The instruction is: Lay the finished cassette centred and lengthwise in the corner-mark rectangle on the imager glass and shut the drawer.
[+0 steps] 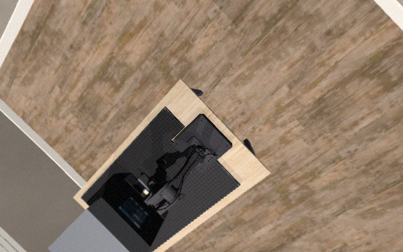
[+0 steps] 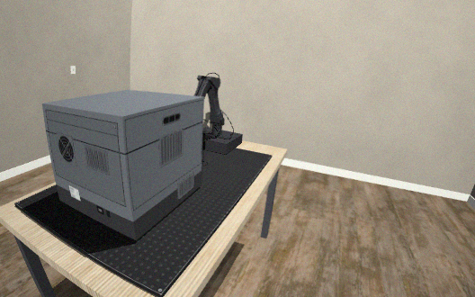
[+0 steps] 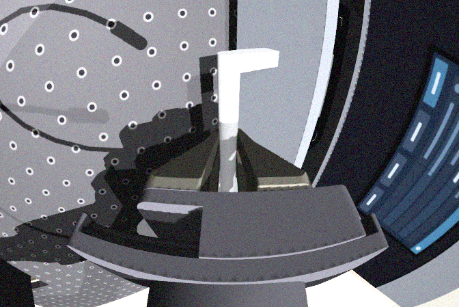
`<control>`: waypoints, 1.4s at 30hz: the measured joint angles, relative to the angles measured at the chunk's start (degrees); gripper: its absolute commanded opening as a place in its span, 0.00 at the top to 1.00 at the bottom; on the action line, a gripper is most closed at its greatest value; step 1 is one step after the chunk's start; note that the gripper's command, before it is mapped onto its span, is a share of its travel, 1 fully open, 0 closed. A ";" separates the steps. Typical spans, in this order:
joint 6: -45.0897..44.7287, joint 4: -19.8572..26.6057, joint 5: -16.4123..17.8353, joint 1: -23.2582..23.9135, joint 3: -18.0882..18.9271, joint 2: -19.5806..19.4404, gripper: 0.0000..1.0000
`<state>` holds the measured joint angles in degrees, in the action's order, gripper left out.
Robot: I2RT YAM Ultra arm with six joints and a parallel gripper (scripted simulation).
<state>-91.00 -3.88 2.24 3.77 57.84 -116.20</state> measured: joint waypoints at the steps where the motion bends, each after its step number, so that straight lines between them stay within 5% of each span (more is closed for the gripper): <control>1: 0.00 0.02 0.02 0.00 0.17 -0.13 1.00; 20: 0.09 2.08 -0.02 -0.11 5.97 -3.76 1.00; 42: 0.11 2.05 -0.02 -0.11 6.25 -3.96 1.00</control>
<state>-90.89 -1.83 2.22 3.66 64.10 -120.16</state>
